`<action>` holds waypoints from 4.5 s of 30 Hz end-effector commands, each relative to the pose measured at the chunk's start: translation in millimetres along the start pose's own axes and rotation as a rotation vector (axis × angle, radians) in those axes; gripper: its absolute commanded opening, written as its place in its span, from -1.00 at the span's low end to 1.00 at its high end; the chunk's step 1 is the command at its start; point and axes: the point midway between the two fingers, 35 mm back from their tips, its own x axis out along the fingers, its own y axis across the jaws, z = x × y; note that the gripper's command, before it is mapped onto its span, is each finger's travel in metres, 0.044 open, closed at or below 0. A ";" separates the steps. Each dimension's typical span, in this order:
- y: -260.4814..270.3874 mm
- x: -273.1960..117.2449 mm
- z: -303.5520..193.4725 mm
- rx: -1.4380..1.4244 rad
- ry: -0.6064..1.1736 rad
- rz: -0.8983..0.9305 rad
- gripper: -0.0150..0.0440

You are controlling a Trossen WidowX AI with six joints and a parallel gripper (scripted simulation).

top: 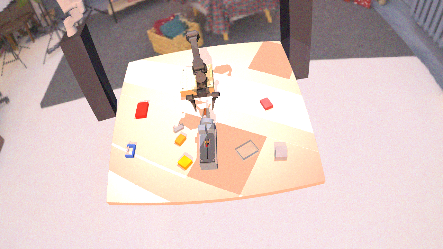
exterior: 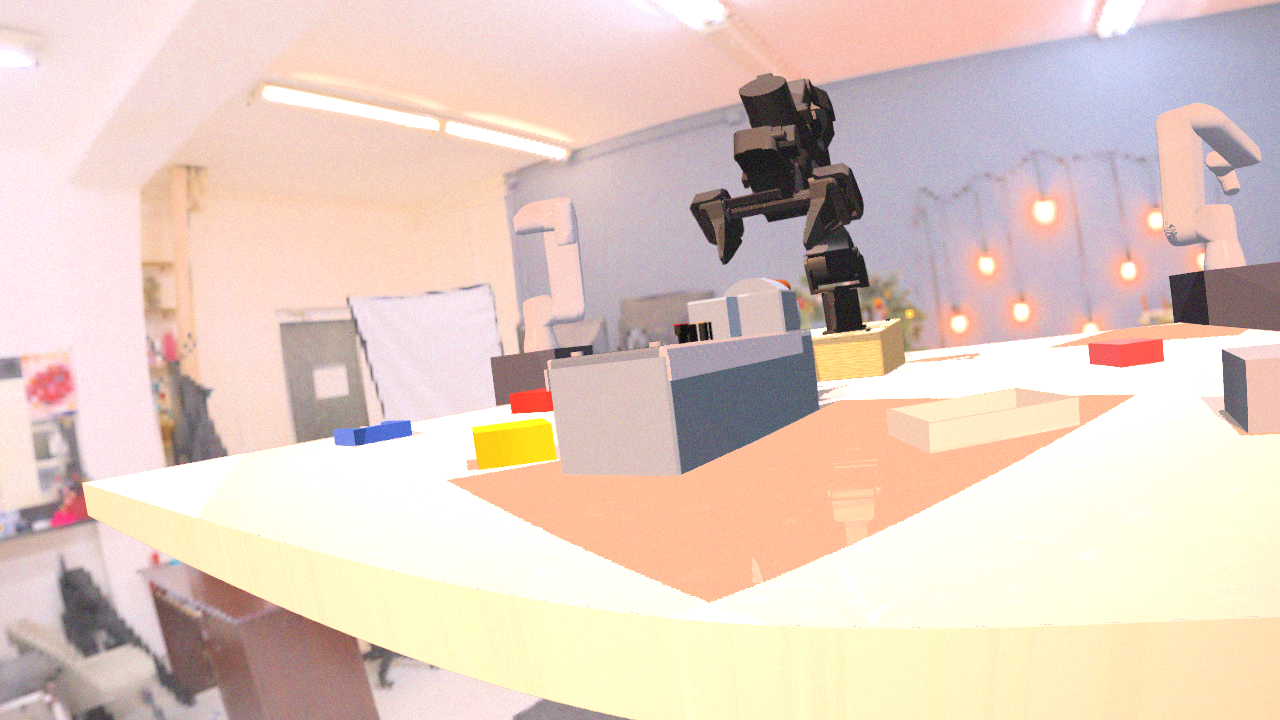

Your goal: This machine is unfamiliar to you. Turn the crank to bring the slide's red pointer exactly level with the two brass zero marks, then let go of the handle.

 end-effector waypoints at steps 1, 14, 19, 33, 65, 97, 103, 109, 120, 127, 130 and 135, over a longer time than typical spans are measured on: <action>-0.6 7.1 -8.1 -0.006 0.013 -0.005 1.00; -0.7 22.2 -22.8 -0.006 0.013 -0.005 1.00; -0.8 27.5 -28.8 -0.006 0.013 -0.005 1.00; -1.3 38.1 -42.8 -0.006 0.013 -0.005 0.91; 4.0 37.2 -42.1 -0.005 0.013 -0.004 -0.49; 19.5 40.1 -44.8 -0.004 0.013 -0.003 -0.49; 22.5 41.6 -46.2 -0.004 0.013 -0.003 -0.49; 25.7 43.6 -48.2 -0.004 0.013 -0.003 -0.49; 31.6 49.4 -54.2 -0.003 0.014 -0.002 -0.49; 34.6 55.2 -60.4 -0.003 0.014 -0.002 -0.49; 35.1 58.2 -63.5 -0.003 0.014 -0.002 -0.49; 34.8 63.4 -69.0 -0.003 0.014 -0.002 -0.49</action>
